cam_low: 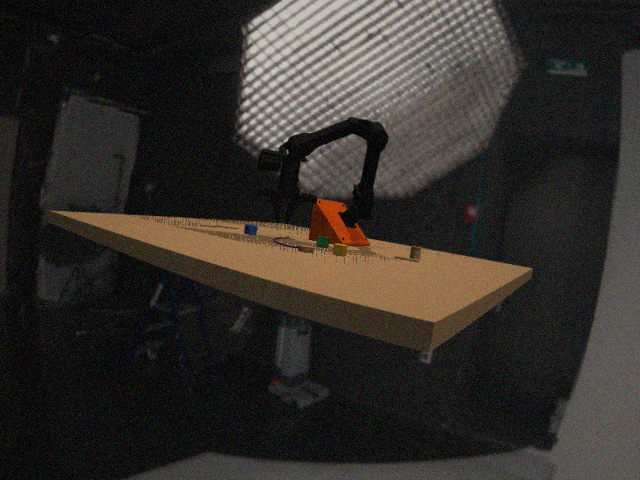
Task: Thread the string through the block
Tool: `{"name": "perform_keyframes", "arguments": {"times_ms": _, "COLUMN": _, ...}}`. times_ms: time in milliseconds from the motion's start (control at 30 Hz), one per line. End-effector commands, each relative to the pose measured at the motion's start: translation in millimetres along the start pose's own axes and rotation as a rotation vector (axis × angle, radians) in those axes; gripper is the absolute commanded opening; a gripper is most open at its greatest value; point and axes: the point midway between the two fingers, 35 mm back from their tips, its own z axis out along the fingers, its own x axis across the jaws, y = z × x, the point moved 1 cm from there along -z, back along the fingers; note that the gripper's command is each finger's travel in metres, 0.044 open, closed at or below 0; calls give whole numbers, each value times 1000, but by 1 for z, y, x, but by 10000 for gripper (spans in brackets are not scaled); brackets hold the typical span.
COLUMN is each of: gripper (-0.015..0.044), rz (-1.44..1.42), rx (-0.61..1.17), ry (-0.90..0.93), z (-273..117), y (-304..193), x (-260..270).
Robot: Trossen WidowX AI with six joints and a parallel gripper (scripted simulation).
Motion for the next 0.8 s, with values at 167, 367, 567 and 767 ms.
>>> {"name": "perform_keyframes", "arguments": {"times_ms": 167, "gripper": 120, "rz": 12, "rx": -6, "ry": -14, "z": 19, "y": 3, "x": -1}}
{"name": "perform_keyframes", "arguments": {"times_ms": 367, "gripper": 120, "rz": 12, "rx": -5, "ry": -15, "z": 29, "y": 3, "x": -2}}
{"name": "perform_keyframes", "arguments": {"times_ms": 567, "gripper": 120, "rz": 12, "rx": -5, "ry": -16, "z": 38, "y": 3, "x": -3}}
{"name": "perform_keyframes", "arguments": {"times_ms": 767, "gripper": 120, "rz": 12, "rx": -5, "ry": -17, "z": 48, "y": 4, "x": -4}}
